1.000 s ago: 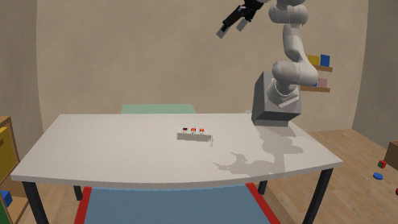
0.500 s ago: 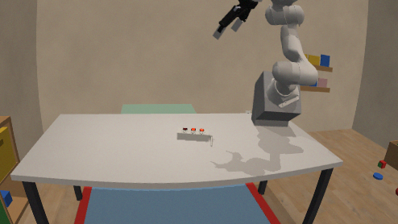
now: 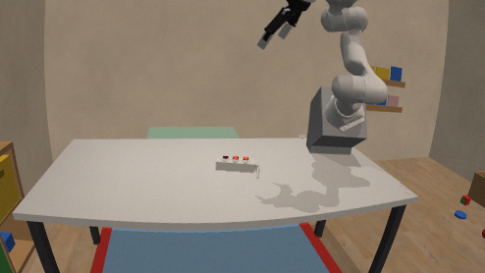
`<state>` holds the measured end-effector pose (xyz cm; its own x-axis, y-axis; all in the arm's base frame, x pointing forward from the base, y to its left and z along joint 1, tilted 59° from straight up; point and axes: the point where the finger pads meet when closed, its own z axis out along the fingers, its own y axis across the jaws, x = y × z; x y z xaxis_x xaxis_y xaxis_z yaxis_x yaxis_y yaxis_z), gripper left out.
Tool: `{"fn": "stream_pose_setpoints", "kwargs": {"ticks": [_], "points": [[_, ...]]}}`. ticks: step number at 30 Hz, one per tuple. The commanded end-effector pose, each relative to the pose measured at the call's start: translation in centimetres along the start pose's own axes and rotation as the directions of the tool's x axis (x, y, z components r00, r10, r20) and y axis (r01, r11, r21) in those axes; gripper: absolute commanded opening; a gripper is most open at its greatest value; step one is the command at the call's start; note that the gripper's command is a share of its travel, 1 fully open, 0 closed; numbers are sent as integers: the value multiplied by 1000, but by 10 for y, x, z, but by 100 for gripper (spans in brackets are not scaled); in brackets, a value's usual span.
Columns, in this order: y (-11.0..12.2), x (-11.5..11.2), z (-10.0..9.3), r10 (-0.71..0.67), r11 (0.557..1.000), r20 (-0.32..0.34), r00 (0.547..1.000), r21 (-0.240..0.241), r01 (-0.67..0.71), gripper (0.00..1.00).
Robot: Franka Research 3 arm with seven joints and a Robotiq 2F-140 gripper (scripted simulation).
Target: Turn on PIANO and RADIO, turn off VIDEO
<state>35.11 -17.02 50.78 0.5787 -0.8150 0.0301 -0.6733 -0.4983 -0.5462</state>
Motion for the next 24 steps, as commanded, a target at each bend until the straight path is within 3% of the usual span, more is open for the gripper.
{"fn": "stream_pose_setpoints", "kwargs": {"ticks": [1,19,20,24], "points": [[1,9,8,-65,998,14,998,15,64,100],[1,9,8,-65,998,14,998,15,64,100],[3,22,29,-135,990,46,990,50,133,100],[3,22,29,-135,990,46,990,50,133,100]]}}
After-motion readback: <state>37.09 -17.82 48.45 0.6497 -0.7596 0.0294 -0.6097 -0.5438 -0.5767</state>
